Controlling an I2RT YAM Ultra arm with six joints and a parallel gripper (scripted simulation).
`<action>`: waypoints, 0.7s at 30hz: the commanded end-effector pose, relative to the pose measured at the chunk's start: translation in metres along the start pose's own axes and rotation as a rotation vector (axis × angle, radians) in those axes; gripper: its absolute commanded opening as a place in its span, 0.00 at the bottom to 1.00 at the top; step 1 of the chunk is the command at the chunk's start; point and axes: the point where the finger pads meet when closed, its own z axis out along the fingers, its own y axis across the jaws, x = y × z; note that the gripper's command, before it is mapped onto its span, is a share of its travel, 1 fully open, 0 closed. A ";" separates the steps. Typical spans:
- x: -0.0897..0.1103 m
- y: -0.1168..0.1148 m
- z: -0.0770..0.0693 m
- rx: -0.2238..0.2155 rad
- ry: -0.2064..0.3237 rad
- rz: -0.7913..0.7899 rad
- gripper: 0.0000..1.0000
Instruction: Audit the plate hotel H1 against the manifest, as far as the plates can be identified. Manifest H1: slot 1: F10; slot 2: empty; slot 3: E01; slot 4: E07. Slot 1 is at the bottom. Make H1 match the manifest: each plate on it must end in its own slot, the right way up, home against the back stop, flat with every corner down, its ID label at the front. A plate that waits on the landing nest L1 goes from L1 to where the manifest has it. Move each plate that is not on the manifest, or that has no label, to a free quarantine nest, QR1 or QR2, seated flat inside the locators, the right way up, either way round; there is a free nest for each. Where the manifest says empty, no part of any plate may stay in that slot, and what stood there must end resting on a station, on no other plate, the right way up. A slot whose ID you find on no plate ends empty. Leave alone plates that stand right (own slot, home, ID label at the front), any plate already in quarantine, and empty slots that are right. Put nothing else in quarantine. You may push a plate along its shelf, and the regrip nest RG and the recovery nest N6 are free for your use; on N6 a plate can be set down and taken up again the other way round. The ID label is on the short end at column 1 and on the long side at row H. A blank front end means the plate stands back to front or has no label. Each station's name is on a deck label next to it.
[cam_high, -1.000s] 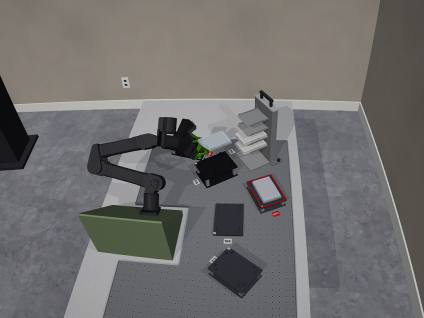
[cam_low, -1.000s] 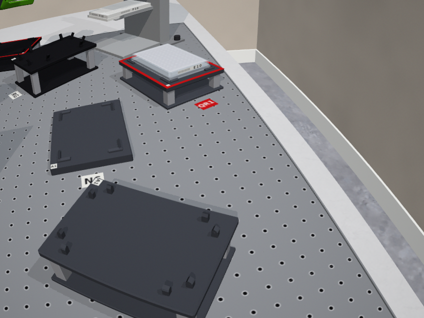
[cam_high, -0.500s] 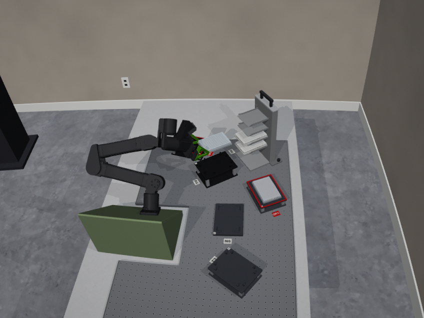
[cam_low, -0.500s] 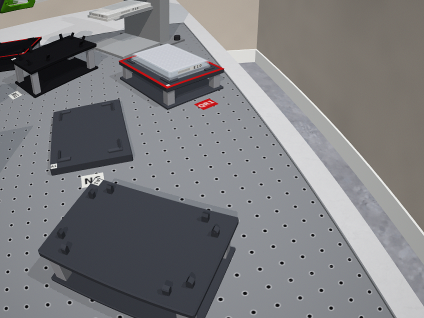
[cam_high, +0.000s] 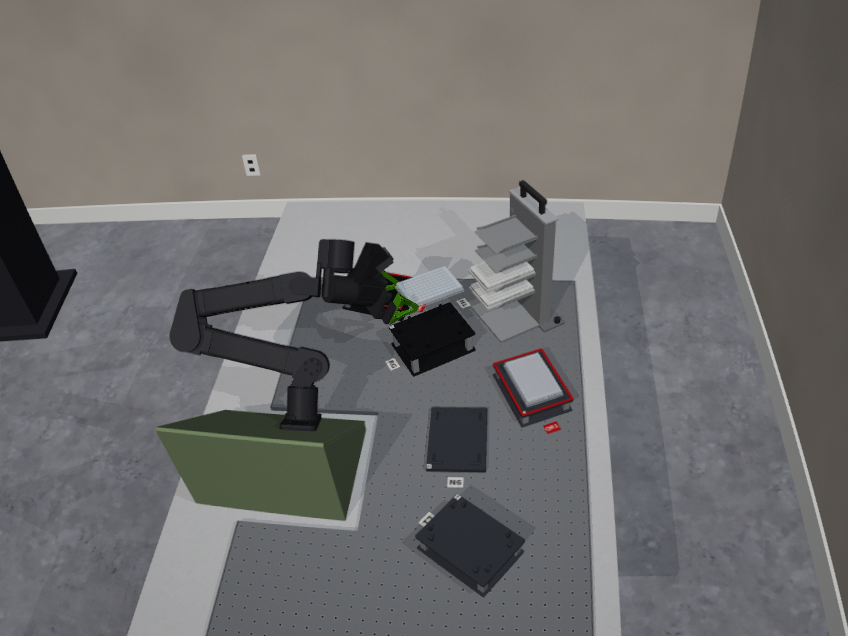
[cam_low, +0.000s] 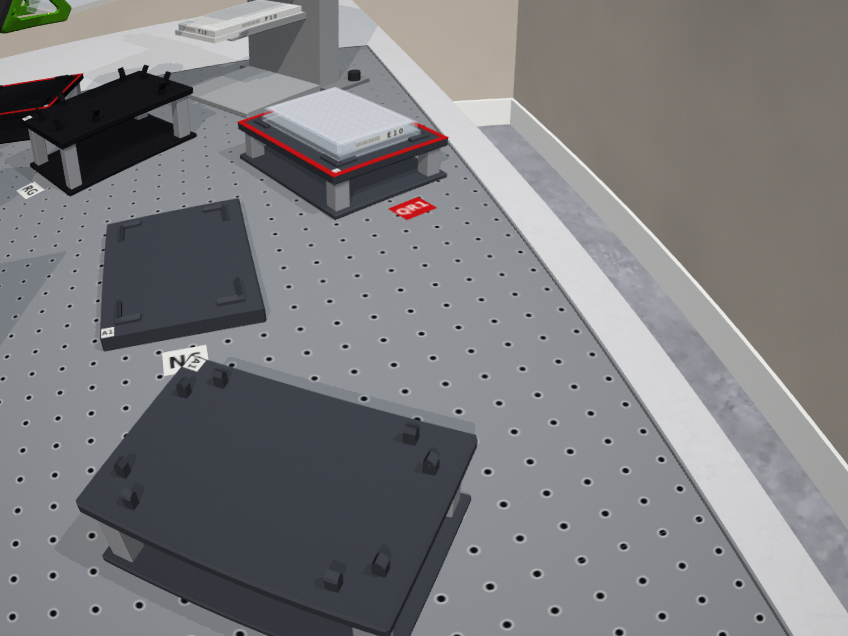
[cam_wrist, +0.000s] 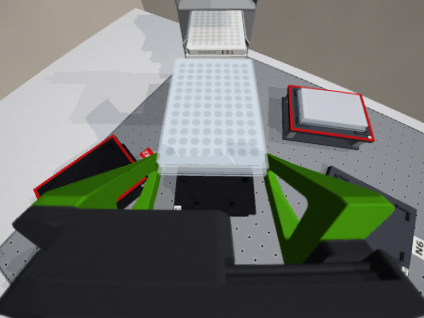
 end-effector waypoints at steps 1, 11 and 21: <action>-0.006 -0.001 0.000 0.016 -0.032 -0.010 0.86; -0.003 -0.001 0.002 0.016 -0.033 -0.010 0.86; 0.001 -0.001 0.004 0.015 -0.033 -0.009 0.86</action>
